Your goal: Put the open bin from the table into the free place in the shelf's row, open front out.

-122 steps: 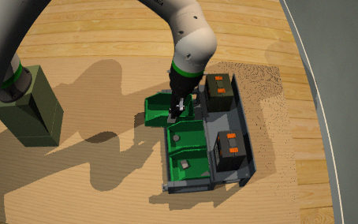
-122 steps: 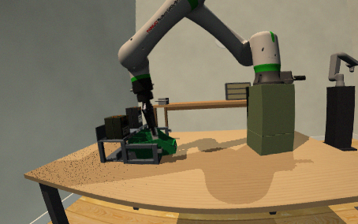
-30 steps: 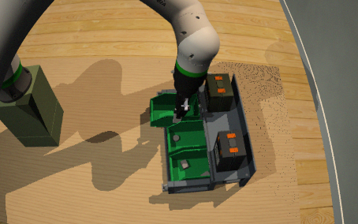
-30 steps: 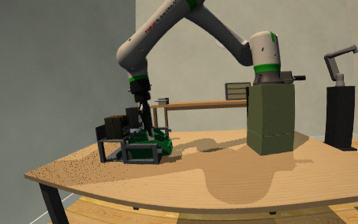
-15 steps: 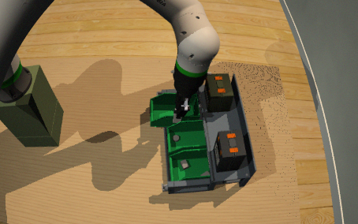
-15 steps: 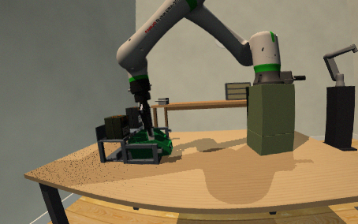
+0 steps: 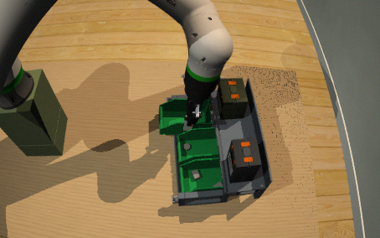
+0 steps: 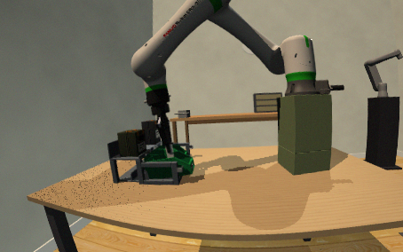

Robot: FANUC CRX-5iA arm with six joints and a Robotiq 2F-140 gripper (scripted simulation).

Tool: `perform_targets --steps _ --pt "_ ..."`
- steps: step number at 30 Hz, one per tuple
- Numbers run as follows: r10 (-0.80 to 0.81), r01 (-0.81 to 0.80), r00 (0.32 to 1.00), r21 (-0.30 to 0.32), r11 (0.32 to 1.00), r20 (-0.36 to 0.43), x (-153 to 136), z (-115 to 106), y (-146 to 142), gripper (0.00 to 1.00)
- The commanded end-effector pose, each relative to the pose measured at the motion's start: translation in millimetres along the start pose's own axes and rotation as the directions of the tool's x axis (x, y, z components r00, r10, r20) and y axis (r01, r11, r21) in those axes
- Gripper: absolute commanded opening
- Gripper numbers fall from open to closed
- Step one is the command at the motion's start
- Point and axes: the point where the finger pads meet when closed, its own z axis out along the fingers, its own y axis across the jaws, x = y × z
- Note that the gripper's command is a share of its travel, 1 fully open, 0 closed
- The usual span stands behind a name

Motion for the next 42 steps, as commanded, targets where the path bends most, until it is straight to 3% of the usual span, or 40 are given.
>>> perform_targets --steps 1,42 --pt "0.0 0.0 1.0 0.0 1.0 0.002 -0.2 -0.1 -0.1 0.0" --pt "0.0 0.0 1.0 0.0 1.0 0.031 1.0 2.1 -0.1 0.0"
